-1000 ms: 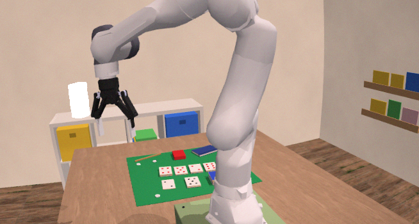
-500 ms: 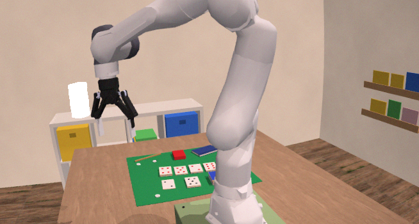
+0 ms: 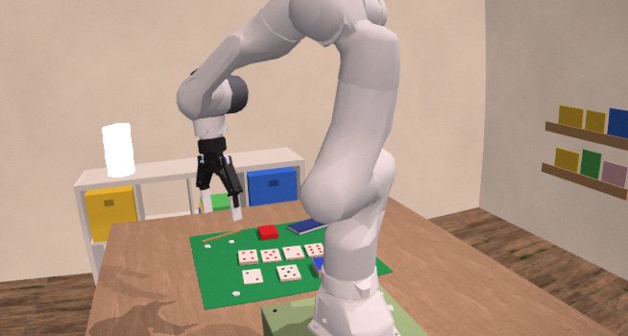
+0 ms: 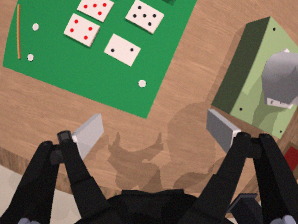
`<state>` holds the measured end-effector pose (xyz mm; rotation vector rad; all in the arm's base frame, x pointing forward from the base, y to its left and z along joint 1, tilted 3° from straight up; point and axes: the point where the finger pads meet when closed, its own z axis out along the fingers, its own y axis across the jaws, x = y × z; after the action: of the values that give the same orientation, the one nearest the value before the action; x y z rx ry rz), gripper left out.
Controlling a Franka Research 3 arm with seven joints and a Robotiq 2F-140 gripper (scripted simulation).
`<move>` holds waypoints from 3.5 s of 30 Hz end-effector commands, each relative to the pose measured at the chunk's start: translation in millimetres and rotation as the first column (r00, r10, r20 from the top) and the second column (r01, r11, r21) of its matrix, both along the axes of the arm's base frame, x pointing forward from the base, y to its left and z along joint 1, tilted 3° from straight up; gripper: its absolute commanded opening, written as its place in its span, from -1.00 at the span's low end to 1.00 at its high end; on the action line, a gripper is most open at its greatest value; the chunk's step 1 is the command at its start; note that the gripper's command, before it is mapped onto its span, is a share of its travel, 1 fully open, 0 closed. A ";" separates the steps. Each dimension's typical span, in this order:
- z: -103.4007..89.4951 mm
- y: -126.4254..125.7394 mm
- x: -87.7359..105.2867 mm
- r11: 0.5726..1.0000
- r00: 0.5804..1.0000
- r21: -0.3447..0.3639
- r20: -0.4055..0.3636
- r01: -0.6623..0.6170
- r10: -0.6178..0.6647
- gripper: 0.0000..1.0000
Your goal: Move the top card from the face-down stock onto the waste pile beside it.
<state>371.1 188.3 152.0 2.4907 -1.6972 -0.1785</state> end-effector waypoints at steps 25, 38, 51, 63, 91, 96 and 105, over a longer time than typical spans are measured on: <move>-147.6 -320.6 33.2 0.066 0.076 -0.103 0.100 0.992 -0.992 1.00; -147.6 -320.6 33.2 -0.248 -0.237 -0.049 0.164 0.968 -0.958 1.00; -147.6 -320.6 33.2 -0.520 -0.510 0.001 0.198 0.854 -0.837 1.00; -147.6 -320.6 33.2 -0.520 -0.510 0.001 0.198 0.854 -0.837 1.00; -148.1 -320.4 32.9 -0.037 -0.034 -0.013 0.175 0.999 -0.984 1.00; -148.4 -320.3 32.8 0.112 0.113 -0.015 0.164 0.994 -0.980 1.00; -148.2 -320.3 33.1 0.341 0.339 -0.016 0.148 0.940 -0.929 1.00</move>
<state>403.0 -131.8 2.6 0.7585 -2.9957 -0.0232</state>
